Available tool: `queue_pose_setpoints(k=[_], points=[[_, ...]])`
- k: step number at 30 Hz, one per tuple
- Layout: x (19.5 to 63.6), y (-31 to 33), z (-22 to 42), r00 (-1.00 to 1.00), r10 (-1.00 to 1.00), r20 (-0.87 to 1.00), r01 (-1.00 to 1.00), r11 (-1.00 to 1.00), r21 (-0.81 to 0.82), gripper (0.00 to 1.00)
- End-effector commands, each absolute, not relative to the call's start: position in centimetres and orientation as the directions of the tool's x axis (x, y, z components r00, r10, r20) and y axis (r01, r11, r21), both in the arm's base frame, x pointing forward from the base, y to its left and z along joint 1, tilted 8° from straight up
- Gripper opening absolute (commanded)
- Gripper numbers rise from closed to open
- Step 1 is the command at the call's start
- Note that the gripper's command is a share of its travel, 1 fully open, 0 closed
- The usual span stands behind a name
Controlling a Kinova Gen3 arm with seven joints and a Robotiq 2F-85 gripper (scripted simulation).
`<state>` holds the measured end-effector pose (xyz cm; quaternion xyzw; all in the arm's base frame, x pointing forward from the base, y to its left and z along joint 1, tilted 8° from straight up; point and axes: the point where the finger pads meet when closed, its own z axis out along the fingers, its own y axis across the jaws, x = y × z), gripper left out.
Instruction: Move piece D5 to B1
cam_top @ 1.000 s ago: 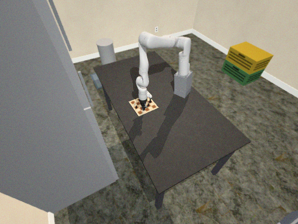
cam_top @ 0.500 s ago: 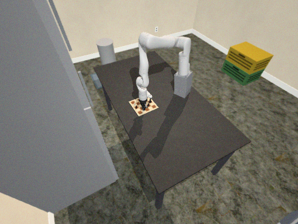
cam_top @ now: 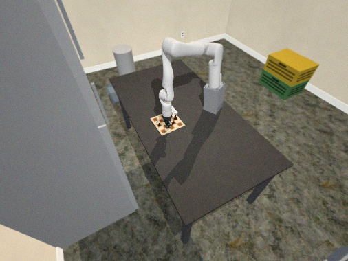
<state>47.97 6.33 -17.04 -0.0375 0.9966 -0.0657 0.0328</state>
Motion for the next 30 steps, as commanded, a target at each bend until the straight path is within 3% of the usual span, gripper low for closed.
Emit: queue_pose_setpoints(k=[1, 30], points=[[48.04, 6.37, -16.96, -0.995, -0.079, -0.062, -0.07, 0.989, -0.133, 0.0], [48.07, 6.33, -17.3, -0.995, -0.079, -0.062, -0.07, 0.989, -0.133, 0.0]])
